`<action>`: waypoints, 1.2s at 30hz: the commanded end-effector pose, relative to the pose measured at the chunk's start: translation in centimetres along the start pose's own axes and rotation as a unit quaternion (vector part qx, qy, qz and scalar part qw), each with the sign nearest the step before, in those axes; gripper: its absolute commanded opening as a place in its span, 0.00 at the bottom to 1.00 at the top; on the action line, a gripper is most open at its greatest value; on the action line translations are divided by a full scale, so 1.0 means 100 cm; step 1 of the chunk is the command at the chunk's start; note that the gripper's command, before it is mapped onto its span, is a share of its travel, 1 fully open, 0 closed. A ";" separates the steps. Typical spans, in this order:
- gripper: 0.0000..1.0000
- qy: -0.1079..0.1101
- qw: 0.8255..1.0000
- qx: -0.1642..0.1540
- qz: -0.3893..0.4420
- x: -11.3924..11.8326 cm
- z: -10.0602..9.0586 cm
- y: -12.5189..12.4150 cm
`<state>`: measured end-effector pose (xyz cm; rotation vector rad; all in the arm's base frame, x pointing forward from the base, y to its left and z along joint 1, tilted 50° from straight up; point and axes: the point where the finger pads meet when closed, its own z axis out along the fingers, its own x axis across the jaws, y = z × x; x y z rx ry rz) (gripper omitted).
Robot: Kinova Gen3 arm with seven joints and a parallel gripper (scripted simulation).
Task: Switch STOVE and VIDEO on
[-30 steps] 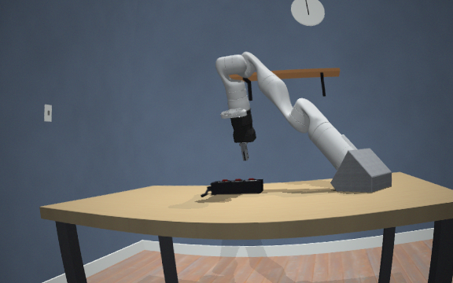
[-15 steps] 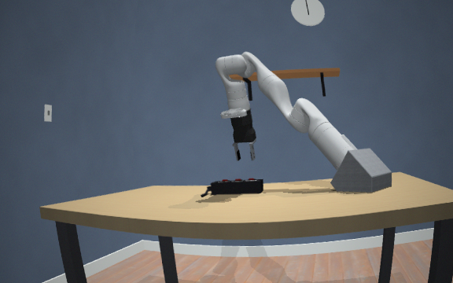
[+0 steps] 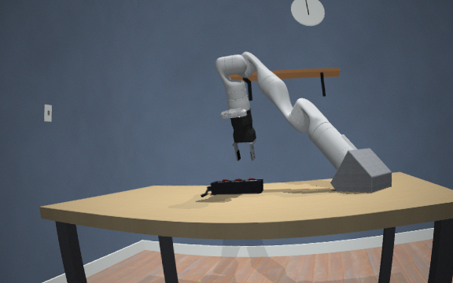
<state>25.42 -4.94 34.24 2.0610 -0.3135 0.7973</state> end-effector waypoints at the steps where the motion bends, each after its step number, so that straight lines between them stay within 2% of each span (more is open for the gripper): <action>1: 1.00 0.000 1.000 0.001 0.000 0.000 0.000 0.000; 5: 1.00 0.000 1.000 0.005 -0.004 0.000 0.000 -0.002; 8: 1.00 -0.002 1.000 0.022 -0.018 0.000 0.002 -0.008; 13: 1.00 0.000 0.995 0.075 -0.064 0.002 0.004 -0.027; 18: 1.00 0.016 0.983 0.137 -0.118 0.007 0.003 -0.049; 20: 1.00 0.016 0.983 0.137 -0.118 0.007 0.003 -0.049; 24: 1.00 0.031 0.974 0.171 -0.148 0.012 0.000 -0.060; 28: 1.00 0.038 0.969 0.183 -0.159 0.013 -0.001 -0.064; 36: 1.00 0.038 0.969 0.183 -0.160 0.014 -0.001 -0.064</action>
